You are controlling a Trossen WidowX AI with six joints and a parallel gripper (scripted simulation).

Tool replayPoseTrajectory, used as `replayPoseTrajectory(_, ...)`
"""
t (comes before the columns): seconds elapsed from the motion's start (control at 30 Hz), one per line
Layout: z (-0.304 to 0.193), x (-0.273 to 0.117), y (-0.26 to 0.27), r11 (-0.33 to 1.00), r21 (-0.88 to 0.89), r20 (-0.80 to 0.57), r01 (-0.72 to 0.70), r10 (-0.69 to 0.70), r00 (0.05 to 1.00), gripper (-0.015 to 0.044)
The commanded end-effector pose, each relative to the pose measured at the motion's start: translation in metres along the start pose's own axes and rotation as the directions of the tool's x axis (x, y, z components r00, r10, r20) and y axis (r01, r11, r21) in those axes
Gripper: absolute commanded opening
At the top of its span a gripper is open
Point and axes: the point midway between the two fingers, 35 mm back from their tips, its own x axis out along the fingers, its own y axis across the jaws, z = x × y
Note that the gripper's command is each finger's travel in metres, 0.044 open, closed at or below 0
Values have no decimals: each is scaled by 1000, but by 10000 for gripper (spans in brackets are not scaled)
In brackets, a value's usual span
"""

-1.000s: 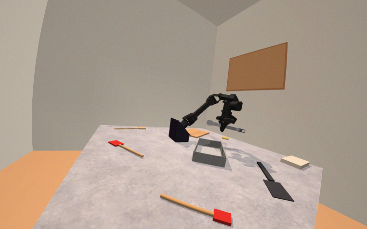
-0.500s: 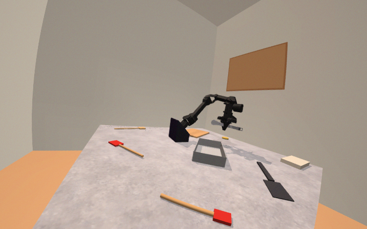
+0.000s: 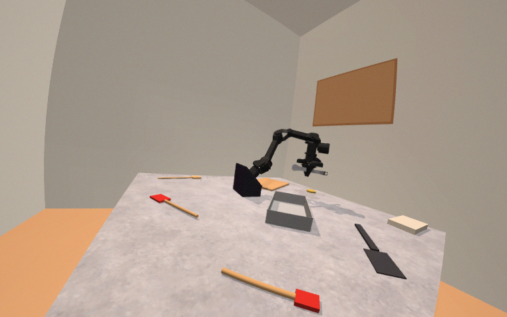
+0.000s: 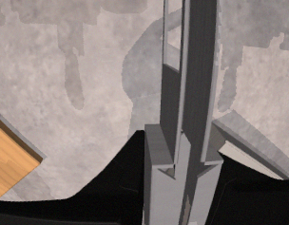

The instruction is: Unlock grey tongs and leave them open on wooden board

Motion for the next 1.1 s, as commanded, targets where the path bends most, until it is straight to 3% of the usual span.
replayPoseTrajectory(0.0,6,-6,23,999,-33,20,2,-1,1000,-150)
replayPoseTrajectory(0.33,11,-11,51,997,-75,40,-12,15,999,-150)
replayPoseTrajectory(1.07,14,20,93,991,-85,-144,-103,90,985,-150)
